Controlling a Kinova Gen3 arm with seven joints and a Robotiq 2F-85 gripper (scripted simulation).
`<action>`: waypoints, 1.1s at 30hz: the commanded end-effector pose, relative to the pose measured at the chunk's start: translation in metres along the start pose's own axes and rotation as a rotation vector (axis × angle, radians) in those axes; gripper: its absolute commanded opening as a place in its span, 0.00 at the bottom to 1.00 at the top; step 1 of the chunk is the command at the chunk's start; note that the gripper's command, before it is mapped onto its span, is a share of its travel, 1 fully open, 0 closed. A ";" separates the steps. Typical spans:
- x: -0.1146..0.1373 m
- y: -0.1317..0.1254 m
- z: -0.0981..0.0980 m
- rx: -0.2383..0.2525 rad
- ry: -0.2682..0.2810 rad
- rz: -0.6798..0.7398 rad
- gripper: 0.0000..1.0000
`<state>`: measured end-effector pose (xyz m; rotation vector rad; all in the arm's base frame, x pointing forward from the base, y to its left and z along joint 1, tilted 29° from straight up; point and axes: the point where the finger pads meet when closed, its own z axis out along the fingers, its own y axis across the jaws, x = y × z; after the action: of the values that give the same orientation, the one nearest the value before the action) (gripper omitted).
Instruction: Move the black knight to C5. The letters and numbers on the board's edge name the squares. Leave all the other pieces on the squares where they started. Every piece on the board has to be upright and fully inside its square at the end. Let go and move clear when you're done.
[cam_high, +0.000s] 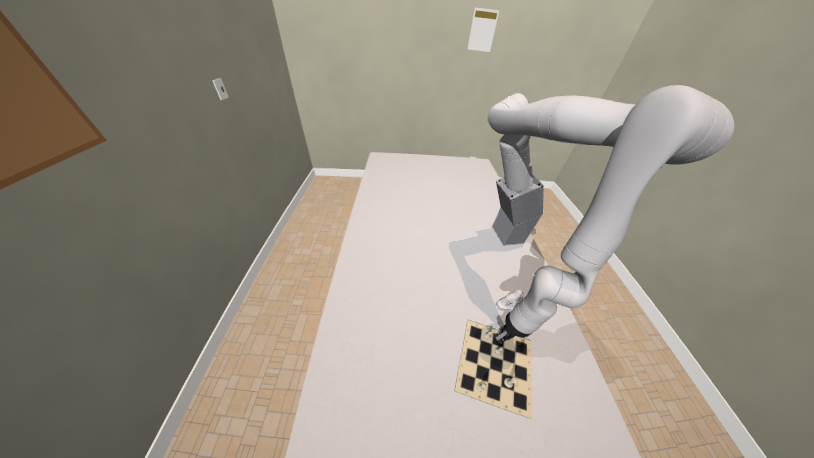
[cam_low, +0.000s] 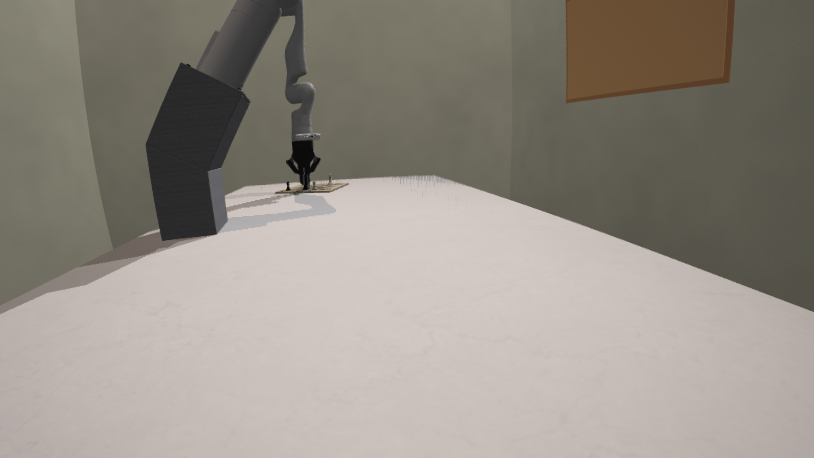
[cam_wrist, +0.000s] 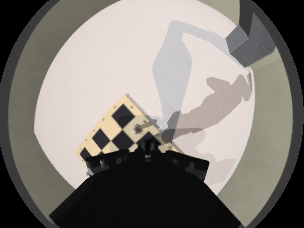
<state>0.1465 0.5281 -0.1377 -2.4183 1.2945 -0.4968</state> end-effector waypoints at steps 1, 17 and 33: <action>-0.002 -0.002 0.000 0.001 -0.005 -0.007 0.00; -0.002 -0.002 0.000 0.001 -0.005 -0.007 0.00; -0.002 -0.002 0.000 0.001 -0.005 -0.007 0.29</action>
<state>0.1465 0.5281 -0.1377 -2.4183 1.2945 -0.4968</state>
